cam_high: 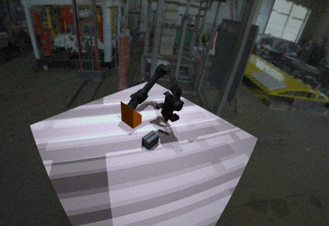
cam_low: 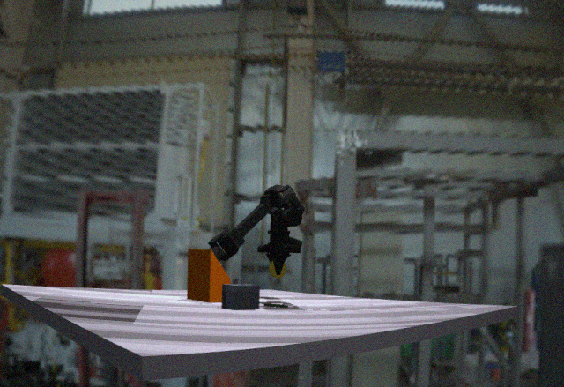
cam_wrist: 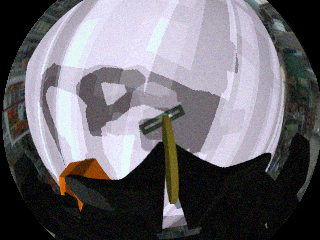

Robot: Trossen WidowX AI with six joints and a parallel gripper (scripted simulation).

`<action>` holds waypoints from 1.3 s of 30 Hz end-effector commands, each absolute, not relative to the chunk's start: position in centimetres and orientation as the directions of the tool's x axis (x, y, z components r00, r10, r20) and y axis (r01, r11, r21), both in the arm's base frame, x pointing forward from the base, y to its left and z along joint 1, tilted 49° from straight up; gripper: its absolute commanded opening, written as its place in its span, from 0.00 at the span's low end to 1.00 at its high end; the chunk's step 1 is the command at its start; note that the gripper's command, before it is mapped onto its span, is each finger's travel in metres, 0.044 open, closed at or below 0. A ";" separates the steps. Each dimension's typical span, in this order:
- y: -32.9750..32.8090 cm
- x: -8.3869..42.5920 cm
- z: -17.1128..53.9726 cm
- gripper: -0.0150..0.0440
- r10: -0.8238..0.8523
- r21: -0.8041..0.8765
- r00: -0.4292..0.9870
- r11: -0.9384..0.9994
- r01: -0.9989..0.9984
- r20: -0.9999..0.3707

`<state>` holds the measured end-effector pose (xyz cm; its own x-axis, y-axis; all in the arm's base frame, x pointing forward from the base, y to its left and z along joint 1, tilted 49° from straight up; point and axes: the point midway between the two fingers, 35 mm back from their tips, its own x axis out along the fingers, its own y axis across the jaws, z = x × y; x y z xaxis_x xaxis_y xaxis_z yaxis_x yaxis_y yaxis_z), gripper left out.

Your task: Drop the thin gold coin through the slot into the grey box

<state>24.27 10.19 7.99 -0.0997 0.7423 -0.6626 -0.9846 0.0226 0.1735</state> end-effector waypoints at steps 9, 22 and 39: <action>10.2 24.1 8.1 0.25 0.741 0.009 -0.102 -0.128 -0.992 -0.664; 8.3 25.3 6.1 0.25 0.734 0.009 -0.097 -0.123 -0.992 -0.672; 5.4 26.4 2.9 0.25 0.729 0.010 -0.095 -0.120 -0.993 -0.678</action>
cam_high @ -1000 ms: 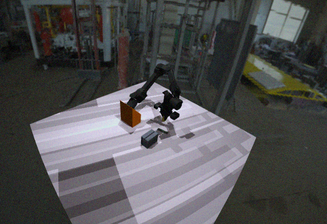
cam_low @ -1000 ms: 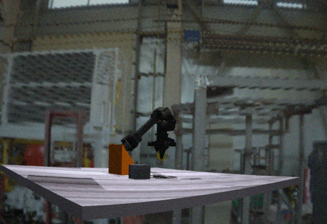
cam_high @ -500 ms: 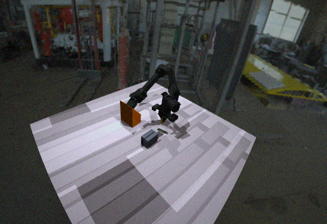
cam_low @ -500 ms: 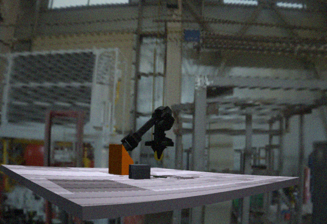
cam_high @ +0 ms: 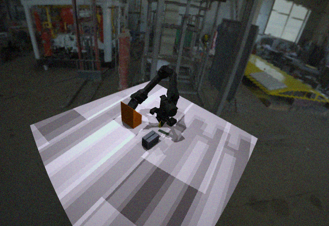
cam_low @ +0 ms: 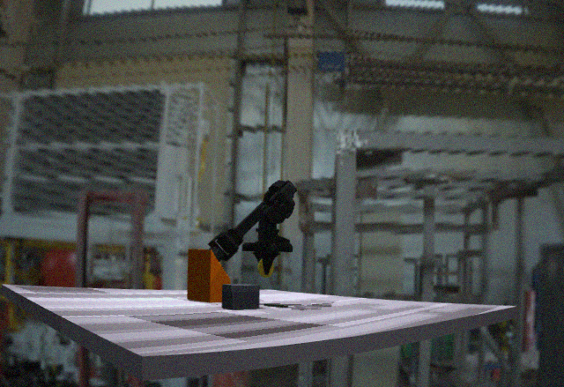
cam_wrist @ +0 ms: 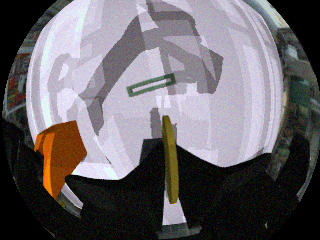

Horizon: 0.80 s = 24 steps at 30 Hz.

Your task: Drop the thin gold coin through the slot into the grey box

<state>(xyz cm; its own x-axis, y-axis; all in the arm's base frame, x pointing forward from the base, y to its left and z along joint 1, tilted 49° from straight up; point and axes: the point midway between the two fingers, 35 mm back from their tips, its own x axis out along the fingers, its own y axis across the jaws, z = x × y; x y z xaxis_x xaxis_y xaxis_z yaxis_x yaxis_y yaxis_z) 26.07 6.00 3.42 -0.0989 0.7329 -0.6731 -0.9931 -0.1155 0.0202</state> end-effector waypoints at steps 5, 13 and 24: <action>4.5 26.6 1.9 0.25 0.728 0.011 -0.095 -0.119 -0.993 -0.679; 3.1 26.7 0.3 0.25 0.729 0.011 -0.096 -0.120 -0.993 -0.678; 1.2 26.6 -1.9 0.25 0.731 0.009 -0.098 -0.124 -0.992 -0.675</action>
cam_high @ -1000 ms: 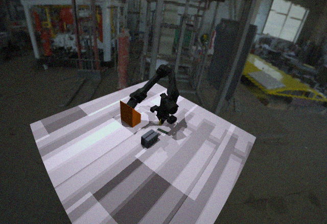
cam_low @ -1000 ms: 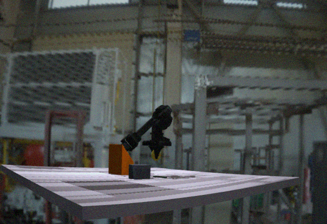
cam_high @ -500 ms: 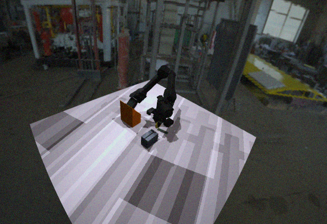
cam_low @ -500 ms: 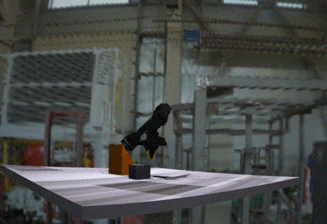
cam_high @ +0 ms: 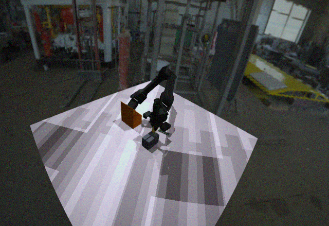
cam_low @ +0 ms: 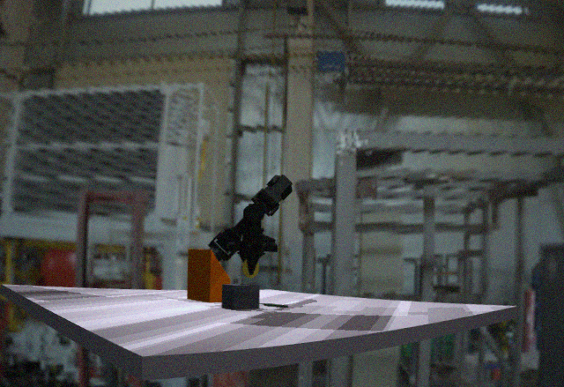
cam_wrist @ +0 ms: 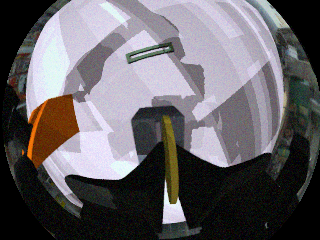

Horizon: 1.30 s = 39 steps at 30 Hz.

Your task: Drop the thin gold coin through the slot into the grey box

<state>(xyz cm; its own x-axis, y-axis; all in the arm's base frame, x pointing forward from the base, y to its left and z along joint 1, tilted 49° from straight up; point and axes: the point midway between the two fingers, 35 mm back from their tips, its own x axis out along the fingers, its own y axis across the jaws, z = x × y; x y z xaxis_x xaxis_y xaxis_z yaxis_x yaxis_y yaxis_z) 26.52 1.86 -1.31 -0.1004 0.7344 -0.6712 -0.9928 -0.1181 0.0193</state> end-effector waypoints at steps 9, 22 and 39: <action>-0.2 26.4 -3.7 0.25 0.736 0.007 -0.099 -0.127 -0.992 -0.670; 0.1 26.2 -3.5 0.25 0.739 0.017 -0.102 -0.121 -0.992 -0.666; -0.2 26.3 -3.8 0.25 0.741 0.006 -0.100 -0.127 -0.992 -0.664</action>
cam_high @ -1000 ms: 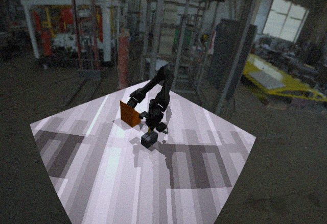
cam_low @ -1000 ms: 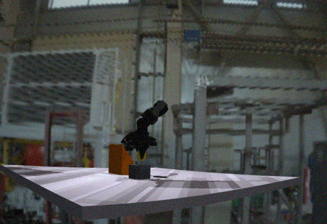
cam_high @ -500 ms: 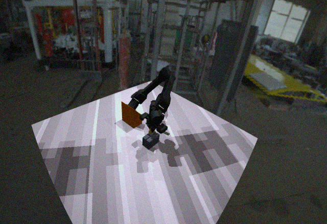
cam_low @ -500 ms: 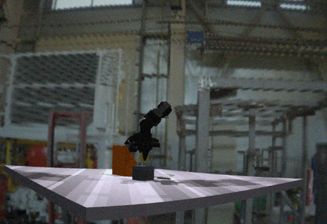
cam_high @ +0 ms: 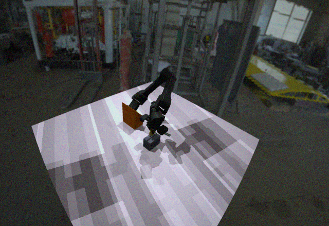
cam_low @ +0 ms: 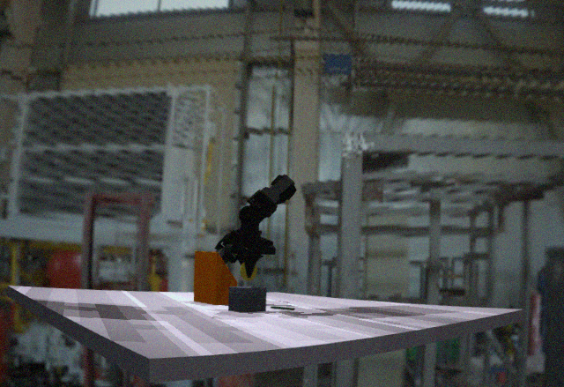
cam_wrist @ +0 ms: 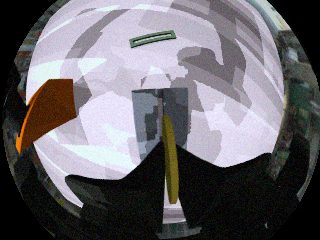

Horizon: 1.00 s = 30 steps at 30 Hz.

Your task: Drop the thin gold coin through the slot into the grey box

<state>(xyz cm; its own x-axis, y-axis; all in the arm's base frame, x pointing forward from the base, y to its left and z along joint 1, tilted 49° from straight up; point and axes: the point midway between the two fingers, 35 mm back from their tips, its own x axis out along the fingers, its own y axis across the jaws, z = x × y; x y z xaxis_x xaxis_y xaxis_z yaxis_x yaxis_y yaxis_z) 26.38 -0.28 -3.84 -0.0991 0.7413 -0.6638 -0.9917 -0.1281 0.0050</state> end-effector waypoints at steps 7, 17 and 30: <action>-0.2 26.3 -3.9 0.25 0.741 0.007 -0.100 -0.127 -0.992 -0.664; 0.3 26.3 -4.4 0.25 0.742 0.012 -0.099 -0.122 -0.992 -0.664; 0.9 26.2 -4.9 0.25 0.742 0.012 -0.099 -0.123 -0.992 -0.663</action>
<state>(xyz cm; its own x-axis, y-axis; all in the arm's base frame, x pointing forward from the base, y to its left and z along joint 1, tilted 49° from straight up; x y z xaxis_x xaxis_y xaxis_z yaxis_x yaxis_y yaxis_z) 26.21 0.71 -4.77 -0.1019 0.7389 -0.6661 -0.9916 -0.1295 0.0080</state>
